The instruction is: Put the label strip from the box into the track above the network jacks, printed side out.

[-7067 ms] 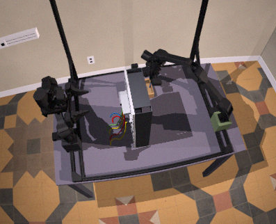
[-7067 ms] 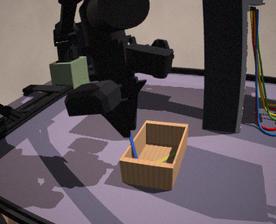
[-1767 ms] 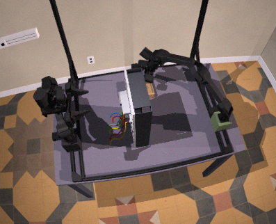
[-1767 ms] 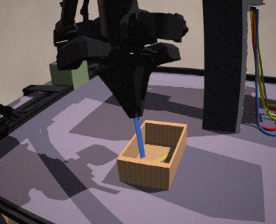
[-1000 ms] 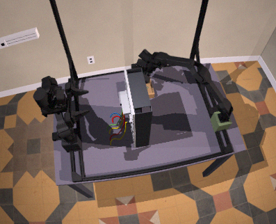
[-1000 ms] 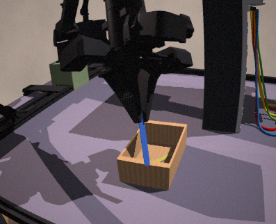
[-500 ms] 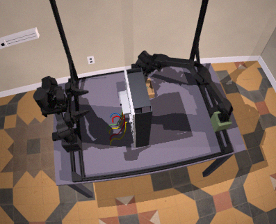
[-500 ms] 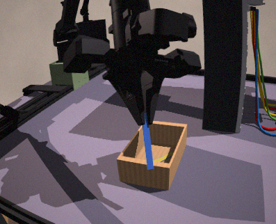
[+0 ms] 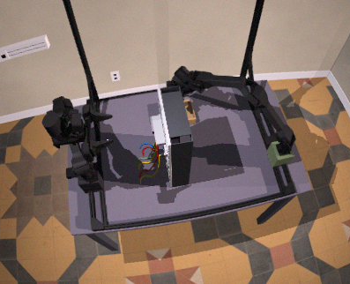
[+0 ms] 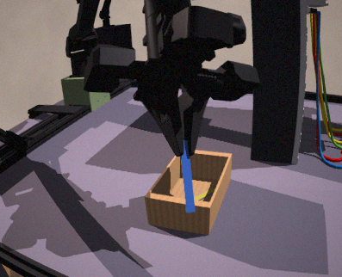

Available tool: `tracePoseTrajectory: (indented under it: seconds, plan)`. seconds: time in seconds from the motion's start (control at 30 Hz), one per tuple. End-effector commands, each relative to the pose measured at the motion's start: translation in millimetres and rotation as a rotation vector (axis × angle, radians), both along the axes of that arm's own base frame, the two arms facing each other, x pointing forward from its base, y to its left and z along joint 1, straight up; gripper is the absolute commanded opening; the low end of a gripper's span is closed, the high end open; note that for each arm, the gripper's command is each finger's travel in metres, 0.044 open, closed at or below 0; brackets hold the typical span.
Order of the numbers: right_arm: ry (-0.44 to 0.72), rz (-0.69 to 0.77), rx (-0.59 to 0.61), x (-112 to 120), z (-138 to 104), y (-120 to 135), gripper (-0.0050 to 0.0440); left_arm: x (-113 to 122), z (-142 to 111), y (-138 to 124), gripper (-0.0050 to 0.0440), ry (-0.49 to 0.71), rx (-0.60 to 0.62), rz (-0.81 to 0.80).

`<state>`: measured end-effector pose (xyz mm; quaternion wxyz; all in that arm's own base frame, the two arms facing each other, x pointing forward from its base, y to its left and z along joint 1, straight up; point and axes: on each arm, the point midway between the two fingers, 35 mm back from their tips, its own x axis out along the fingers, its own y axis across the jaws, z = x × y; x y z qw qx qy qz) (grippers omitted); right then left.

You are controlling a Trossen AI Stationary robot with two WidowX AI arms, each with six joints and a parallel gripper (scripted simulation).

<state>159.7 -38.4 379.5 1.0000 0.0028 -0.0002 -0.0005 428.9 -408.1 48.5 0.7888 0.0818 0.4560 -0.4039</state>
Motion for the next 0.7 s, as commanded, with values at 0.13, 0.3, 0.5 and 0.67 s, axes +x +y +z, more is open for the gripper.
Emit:
tracePoseTrajectory:
  seconds: [0.13, 0.3, 0.5, 0.67]
  plan:
    - [-0.002, 0.001, -0.009, -0.4, 2.6, 1.2, 0.0440, 5.9, 27.3, -2.5, -0.0050, -0.097, -0.064, -0.072]
    - [-0.002, 0.001, -0.009, -0.4, 2.6, 1.2, 0.0440, 7.5, 28.3, -3.3, -0.0050, -0.128, -0.079, -0.106]
    - [-0.002, 0.001, -0.009, -0.4, 2.6, 1.2, 0.0440, 9.2, 29.7, -4.1, -0.0050, -0.168, -0.097, -0.149]
    - [-0.002, 0.001, -0.009, -0.4, 2.6, 1.2, 0.0440, 10.8, 31.2, -4.7, -0.0050, -0.209, -0.114, -0.190]
